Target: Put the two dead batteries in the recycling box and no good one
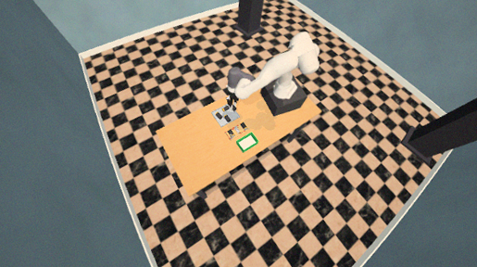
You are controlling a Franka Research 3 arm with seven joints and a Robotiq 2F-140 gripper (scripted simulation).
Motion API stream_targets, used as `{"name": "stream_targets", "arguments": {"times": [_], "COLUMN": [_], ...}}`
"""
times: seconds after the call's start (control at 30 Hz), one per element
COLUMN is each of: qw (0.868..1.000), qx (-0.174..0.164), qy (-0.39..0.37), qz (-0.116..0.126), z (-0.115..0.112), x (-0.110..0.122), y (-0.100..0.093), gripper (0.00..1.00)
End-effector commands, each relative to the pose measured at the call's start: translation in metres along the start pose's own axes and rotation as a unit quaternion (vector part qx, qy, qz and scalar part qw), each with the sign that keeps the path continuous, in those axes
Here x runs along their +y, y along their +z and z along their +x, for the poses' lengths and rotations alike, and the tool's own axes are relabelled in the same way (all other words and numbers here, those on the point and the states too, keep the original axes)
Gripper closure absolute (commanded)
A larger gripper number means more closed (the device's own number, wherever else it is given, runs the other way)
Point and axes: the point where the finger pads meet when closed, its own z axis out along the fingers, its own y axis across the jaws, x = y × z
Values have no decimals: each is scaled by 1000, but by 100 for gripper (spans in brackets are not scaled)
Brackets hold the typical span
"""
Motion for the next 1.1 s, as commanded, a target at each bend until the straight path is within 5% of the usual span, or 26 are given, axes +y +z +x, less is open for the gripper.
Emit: {"name": "stream_targets", "arguments": {"times": [0.0, 0.17, 0.4, 0.5, 1.07], "qw": [1000, 1000, 1000, 1000, 997], "qx": [3, 3, 3, 3, 3], "qy": [19, 19, 19, 19, 75], "qz": [-1, -1, -1, -1, 0], "z": [4, 28, 128, 150, 154], "x": [2, 11, 50, 59, 61], "y": [0, 0, -1, -1, -1], "gripper": [84, 84, 84, 84, 84]}}
